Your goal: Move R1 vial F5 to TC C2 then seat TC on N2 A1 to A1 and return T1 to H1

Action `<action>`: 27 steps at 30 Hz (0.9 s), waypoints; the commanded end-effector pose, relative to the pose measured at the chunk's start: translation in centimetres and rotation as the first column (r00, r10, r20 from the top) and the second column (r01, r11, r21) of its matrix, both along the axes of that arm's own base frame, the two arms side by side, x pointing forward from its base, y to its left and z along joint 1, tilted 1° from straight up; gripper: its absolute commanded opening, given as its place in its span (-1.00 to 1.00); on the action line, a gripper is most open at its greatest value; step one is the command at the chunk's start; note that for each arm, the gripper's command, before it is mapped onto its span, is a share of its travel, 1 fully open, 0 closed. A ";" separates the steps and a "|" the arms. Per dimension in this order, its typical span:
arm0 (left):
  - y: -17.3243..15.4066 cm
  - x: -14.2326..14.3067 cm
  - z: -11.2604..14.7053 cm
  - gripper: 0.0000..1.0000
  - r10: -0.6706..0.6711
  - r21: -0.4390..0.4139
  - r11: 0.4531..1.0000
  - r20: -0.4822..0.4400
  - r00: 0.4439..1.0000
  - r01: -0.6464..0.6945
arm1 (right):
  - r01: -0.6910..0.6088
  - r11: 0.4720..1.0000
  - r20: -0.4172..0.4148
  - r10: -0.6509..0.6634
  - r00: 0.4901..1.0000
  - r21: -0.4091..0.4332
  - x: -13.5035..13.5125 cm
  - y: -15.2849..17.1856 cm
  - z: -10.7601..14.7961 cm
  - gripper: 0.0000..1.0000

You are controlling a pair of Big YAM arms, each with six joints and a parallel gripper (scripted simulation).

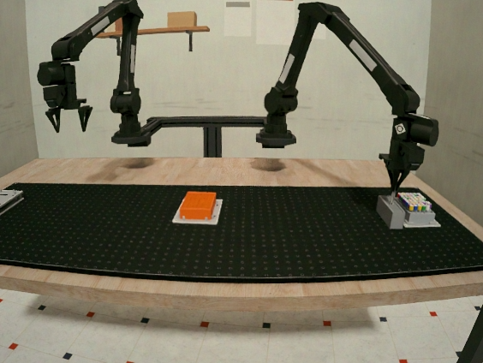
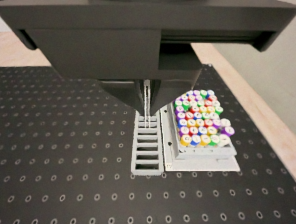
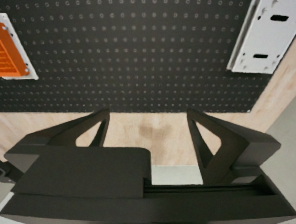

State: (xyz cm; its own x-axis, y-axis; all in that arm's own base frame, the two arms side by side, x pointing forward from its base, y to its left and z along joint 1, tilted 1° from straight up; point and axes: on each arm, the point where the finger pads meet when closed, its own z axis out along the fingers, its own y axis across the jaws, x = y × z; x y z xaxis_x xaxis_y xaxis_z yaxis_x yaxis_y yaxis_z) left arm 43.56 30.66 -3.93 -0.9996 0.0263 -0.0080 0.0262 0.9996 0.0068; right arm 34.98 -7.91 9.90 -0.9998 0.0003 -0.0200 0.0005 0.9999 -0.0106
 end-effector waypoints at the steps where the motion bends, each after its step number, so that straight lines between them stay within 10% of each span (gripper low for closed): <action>1: 0.3 1.9 2.4 -0.85 -0.006 0.034 0.999 0.053 0.999 0.004 | -0.008 1.000 -0.014 0.008 1.000 0.004 0.1 0.0 0.0 1.00; 27: 0.6 2.3 3.5 -0.85 -0.006 0.035 0.999 0.054 0.999 0.004 | -0.008 1.000 -0.014 0.008 1.000 0.004 0.1 0.0 0.0 1.00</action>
State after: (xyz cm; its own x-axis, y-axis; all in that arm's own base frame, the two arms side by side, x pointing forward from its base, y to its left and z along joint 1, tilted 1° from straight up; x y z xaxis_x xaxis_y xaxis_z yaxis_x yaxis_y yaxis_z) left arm 43.46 30.58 -3.92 -0.9996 0.0263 -0.0039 0.0263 0.9996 0.0037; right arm 34.98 -7.91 9.90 -0.9998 0.0003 -0.0200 0.0005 0.9999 -0.0106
